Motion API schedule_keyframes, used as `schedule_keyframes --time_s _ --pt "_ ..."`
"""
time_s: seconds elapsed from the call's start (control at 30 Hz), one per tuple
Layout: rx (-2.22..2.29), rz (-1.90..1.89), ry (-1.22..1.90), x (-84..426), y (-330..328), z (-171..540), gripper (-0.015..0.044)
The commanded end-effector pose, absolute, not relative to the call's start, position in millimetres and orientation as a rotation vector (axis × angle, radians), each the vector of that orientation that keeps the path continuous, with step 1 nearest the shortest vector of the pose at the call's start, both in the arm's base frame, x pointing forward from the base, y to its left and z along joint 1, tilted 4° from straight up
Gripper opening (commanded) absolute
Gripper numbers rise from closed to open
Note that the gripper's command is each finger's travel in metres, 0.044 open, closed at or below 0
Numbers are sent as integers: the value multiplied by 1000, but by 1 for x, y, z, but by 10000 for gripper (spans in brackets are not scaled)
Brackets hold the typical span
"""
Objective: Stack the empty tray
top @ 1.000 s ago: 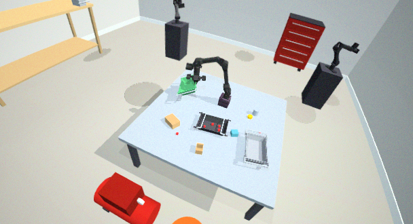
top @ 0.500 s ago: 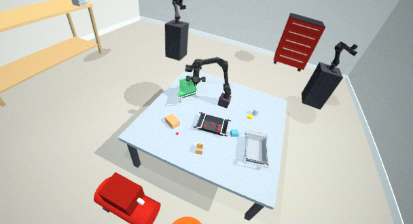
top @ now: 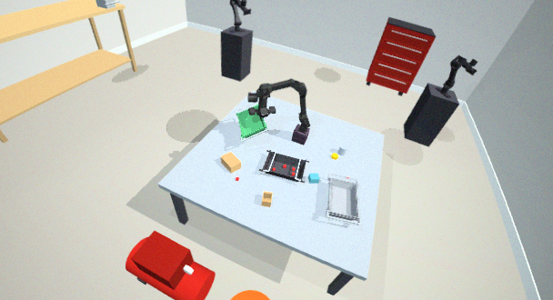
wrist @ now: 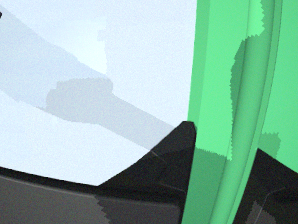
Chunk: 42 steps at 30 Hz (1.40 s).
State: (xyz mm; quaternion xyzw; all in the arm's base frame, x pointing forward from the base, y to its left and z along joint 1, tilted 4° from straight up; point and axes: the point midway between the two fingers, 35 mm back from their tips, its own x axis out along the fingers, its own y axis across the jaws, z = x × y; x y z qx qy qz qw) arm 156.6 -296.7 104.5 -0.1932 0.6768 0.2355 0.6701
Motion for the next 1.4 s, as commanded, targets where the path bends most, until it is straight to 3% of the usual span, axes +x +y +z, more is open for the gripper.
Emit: schedule_keyframes --time_s 0.0,1.37 --pt "-495 547 1502 172 -291 112 0" --pt "-904 951 1331 287 -170 118 0"
